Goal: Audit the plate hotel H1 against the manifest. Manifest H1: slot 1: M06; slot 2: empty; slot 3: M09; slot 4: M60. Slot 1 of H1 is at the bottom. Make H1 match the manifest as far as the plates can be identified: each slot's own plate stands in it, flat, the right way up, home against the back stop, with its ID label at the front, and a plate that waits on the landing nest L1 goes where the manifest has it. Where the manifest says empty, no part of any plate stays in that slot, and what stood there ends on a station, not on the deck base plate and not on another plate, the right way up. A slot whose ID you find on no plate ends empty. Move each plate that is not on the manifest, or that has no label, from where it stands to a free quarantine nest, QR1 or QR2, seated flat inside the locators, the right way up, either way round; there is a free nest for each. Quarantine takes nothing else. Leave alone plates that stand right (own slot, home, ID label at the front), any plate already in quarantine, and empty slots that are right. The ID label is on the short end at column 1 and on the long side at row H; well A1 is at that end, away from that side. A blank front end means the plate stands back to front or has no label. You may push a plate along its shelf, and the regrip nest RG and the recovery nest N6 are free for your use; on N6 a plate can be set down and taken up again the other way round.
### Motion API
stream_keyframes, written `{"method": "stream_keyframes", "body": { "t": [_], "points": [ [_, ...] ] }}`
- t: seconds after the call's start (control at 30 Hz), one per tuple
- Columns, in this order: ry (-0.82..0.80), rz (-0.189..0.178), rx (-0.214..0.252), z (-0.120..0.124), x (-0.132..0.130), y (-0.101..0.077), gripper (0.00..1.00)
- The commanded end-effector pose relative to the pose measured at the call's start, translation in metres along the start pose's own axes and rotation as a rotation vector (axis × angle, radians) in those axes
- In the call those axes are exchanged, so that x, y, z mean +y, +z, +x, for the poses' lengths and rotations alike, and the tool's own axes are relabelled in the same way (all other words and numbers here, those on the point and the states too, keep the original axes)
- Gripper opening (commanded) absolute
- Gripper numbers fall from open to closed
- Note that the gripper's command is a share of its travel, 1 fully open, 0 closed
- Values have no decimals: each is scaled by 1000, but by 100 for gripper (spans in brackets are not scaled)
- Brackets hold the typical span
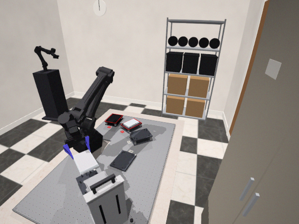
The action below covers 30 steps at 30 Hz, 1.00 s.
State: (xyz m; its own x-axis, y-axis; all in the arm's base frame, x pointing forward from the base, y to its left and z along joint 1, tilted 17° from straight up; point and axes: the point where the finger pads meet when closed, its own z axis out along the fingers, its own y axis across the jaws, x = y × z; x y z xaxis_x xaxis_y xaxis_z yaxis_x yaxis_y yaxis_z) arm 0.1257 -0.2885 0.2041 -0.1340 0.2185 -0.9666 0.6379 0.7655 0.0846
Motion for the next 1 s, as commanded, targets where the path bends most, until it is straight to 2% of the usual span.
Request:
{"method": "stream_keyframes", "body": {
  "t": [0.0,0.7,0.73,0.8,0.87,0.9,0.97],
  "points": [
    [-23,9,-8,-1,-1,-5,86],
    [-23,9,-7,18,-1,-23,86],
    [-35,11,-14,16,-2,-23,86],
    [-40,-10,-13,18,2,-18,86],
    [-40,-10,-13,18,2,-18,86],
    [-36,7,-14,18,-2,-20,86],
    [-30,4,-11,20,-2,-18,86]
  ]
}}
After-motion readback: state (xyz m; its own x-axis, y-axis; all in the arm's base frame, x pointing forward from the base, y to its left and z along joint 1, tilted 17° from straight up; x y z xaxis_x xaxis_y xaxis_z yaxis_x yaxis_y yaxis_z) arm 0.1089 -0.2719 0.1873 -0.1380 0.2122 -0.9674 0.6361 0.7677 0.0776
